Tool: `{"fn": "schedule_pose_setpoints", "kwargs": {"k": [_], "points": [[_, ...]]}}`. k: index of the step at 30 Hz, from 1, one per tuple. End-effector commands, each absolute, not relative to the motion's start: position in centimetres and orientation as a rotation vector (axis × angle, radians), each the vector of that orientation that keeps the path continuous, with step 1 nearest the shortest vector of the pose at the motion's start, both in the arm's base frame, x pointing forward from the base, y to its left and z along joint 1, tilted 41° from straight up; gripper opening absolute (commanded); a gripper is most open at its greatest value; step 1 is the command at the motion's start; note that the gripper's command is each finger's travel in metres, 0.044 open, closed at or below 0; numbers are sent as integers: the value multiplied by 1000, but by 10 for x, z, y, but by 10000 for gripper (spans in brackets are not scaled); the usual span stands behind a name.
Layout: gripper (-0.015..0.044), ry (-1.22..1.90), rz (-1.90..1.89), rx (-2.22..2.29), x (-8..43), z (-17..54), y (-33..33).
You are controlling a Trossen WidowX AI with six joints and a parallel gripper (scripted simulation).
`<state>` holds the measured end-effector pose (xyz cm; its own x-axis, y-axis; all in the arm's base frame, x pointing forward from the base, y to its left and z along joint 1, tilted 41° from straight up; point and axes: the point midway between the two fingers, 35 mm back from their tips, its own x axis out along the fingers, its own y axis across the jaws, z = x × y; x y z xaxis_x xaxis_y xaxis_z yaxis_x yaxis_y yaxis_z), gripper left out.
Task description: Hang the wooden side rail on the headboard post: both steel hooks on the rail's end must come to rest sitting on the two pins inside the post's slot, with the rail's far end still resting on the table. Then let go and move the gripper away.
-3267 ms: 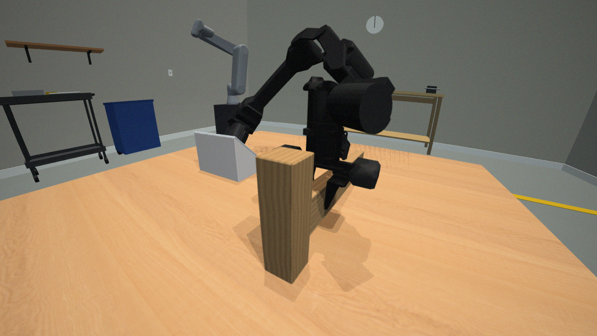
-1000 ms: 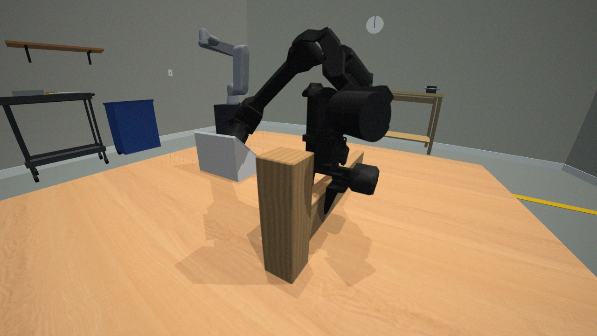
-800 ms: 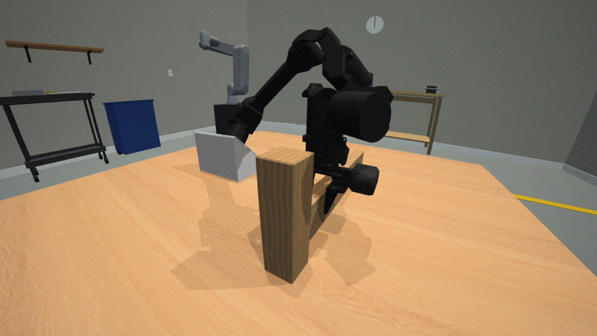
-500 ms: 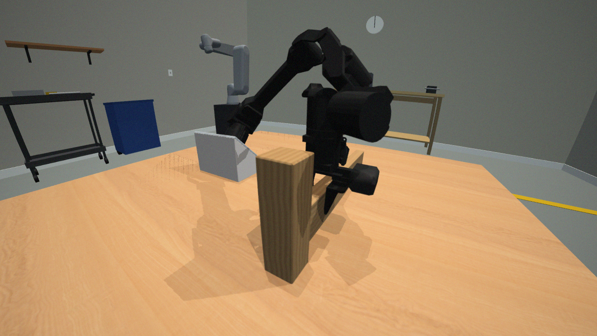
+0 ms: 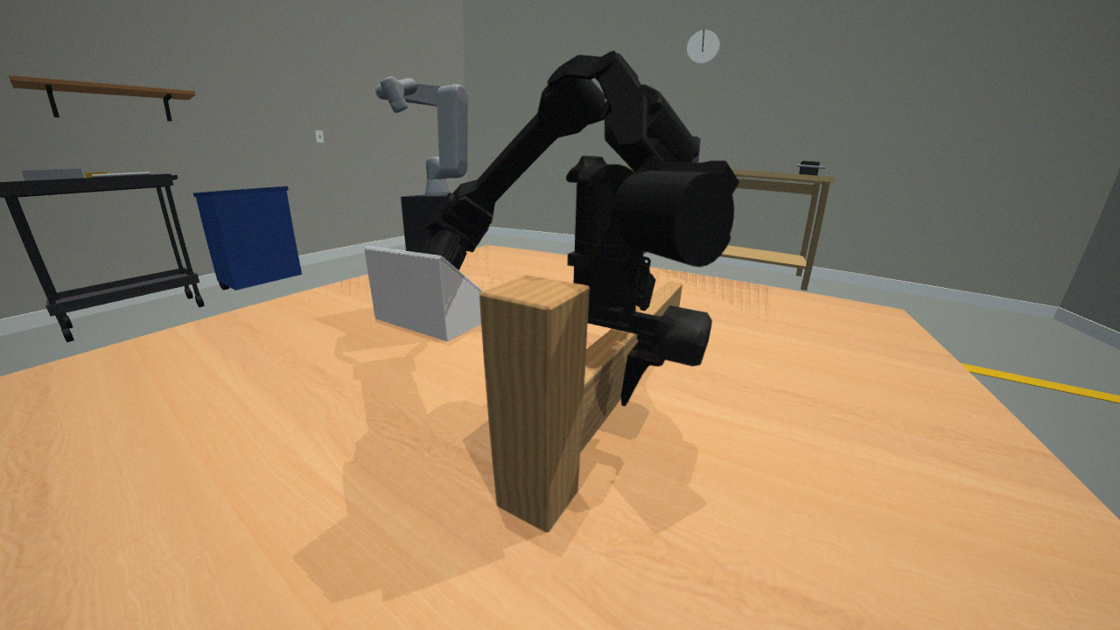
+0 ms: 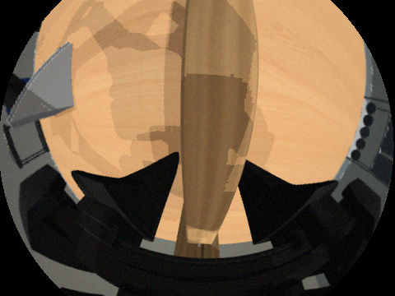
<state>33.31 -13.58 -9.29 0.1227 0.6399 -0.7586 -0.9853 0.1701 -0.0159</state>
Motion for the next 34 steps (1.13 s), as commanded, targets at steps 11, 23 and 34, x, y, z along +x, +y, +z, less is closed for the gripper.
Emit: {"fn": "schedule_pose_setpoints", "kwargs": {"k": [11, 23, 34], "points": [[440, 708, 1291, -617, 328, -62, -162], [440, 706, 1301, -627, 334, -46, -140], [440, 706, 1301, -627, 334, -46, -140]]}}
